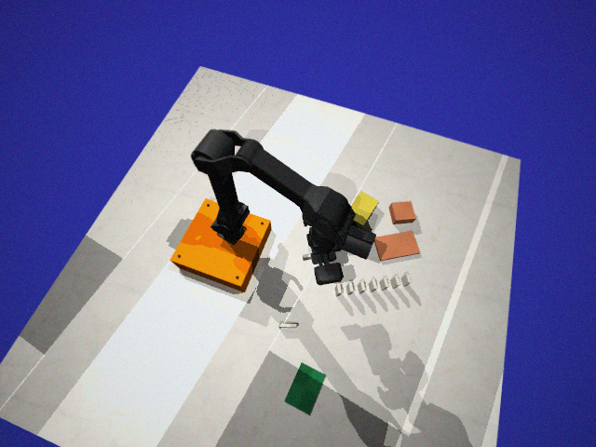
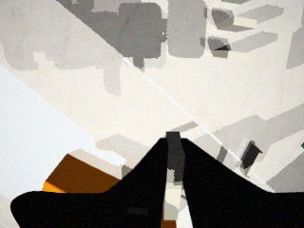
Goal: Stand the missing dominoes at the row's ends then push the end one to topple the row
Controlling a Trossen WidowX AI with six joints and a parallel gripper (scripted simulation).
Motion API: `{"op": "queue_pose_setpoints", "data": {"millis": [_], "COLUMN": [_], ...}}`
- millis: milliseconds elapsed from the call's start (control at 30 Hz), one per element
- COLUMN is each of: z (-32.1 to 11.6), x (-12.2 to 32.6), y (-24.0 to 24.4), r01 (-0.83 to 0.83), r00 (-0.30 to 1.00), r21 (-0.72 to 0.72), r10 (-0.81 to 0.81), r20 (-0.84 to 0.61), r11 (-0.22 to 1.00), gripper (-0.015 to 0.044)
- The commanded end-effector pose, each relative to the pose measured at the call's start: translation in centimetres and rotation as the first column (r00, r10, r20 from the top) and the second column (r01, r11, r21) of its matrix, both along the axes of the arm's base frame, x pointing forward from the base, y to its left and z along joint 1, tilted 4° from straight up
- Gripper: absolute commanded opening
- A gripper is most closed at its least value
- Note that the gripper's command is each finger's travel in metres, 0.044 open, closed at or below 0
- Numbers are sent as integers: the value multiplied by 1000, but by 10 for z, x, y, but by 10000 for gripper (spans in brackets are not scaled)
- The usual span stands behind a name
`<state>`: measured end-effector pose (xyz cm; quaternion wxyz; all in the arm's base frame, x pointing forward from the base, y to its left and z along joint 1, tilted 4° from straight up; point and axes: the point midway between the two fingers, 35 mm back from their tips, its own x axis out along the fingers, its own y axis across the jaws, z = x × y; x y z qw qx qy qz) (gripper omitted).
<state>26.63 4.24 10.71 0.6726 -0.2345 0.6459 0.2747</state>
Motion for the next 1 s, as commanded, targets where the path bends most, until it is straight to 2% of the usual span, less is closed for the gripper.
{"op": "queue_pose_setpoints", "data": {"millis": [0, 100, 267, 367, 533, 600, 967], "z": [17, 17, 19, 20, 21, 22, 22], "x": [-3, -4, -13, -19, -32, -33, -33], "y": [-2, 1, 25, 39, 61, 64, 64], "r01": [-5, 49, 421, 624, 872, 897, 897], "r00": [1000, 999, 906, 779, 485, 438, 438], "r21": [0, 1, -3, -10, -30, -34, -34], "r10": [5, -49, -421, -624, -871, -895, -895], "r20": [-11, -15, -42, -58, -79, -81, -81], "r11": [1000, 999, 907, 781, 489, 442, 442], "gripper": [22, 22, 22, 22, 22, 22, 22]}}
